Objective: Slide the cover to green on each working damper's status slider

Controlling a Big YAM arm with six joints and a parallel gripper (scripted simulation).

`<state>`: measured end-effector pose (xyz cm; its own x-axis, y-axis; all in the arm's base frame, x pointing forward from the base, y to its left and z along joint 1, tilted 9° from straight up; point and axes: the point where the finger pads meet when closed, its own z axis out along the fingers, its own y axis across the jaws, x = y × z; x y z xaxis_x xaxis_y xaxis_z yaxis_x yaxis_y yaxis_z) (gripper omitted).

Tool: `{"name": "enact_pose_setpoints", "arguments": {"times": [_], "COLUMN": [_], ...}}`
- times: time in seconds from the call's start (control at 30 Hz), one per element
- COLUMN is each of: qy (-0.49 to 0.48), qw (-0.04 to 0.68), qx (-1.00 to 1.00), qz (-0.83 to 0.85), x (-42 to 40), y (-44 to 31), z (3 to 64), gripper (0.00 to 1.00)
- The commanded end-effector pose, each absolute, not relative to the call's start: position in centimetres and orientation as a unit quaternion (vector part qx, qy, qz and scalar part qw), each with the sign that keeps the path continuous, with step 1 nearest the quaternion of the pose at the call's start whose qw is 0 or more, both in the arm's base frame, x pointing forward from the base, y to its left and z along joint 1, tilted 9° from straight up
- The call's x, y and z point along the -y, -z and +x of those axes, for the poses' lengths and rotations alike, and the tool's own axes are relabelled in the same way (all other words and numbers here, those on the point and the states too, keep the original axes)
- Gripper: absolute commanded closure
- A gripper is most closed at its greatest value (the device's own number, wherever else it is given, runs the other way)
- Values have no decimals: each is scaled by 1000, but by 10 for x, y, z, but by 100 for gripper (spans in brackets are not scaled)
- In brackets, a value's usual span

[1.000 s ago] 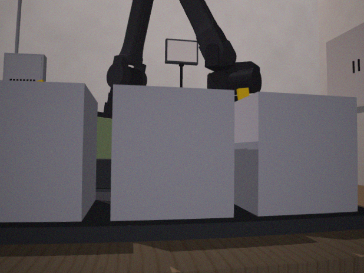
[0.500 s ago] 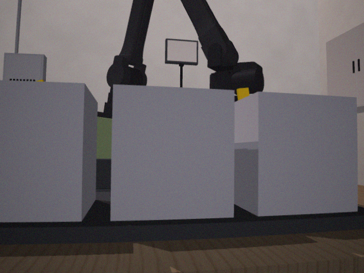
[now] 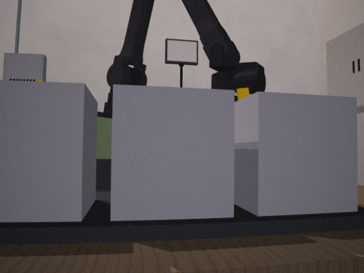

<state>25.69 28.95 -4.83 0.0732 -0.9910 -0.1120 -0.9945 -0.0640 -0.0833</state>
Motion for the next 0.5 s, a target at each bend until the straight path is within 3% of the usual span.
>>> {"name": "enact_pose_setpoints", "arguments": {"times": [0.0, 0.47], "qy": [-14, -14], "qw": [83, 84], "qx": [-679, -679], "qz": [-729, -729], "x": [-311, -313], "y": [40, 39], "z": [268, 269], "gripper": [100, 100]}}
